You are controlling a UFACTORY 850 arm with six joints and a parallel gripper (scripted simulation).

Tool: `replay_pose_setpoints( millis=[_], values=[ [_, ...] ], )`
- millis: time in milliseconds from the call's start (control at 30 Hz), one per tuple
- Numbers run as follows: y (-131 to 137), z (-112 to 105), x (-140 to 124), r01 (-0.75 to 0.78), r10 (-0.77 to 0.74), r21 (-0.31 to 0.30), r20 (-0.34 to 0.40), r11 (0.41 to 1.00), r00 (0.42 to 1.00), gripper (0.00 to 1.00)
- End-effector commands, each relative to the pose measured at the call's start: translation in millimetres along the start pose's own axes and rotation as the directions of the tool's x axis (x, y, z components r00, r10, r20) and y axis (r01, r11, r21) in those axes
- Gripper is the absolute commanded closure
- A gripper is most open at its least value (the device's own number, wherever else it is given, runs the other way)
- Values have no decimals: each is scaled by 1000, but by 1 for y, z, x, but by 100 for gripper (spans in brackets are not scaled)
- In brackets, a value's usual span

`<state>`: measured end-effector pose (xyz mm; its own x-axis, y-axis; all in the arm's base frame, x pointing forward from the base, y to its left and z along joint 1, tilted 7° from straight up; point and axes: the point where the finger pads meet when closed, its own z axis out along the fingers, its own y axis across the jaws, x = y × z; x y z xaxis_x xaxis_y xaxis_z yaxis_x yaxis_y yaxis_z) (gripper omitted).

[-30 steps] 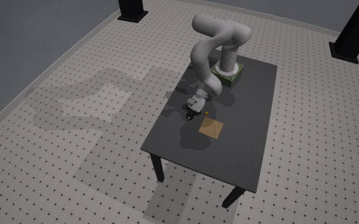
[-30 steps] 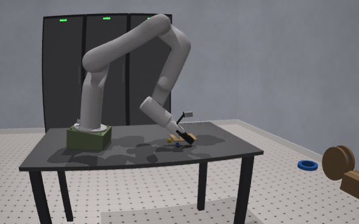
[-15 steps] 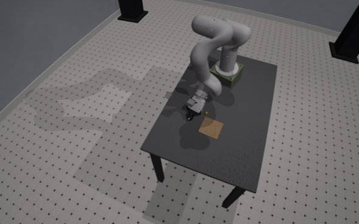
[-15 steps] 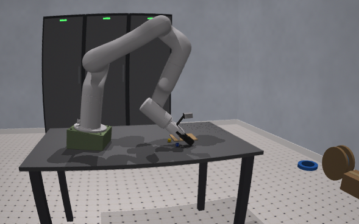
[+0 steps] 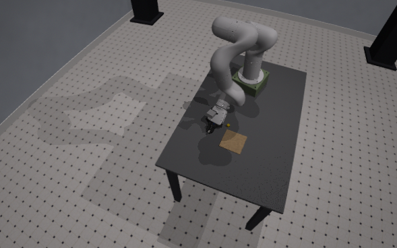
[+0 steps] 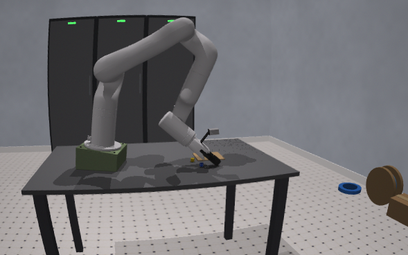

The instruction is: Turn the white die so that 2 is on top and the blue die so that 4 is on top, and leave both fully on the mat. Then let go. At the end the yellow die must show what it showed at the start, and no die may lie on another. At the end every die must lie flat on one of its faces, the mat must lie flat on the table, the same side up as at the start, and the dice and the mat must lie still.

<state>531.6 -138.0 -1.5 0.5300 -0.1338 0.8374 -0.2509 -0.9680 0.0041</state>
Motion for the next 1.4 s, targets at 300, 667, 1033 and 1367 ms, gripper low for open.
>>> replay_pose_setpoints(
  millis=[300, 667, 1033, 1367],
  values=[
    [0, 0, 1, 0, 0, 0, -1, 1000, 1000, 89],
    [0, 0, 1, 0, 0, 0, -1, 1000, 1000, 85],
    [0, 0, 1, 0, 0, 0, -1, 1000, 1000, 73],
    [0, 0, 1, 0, 0, 0, -1, 1000, 1000, 69]
  ],
)
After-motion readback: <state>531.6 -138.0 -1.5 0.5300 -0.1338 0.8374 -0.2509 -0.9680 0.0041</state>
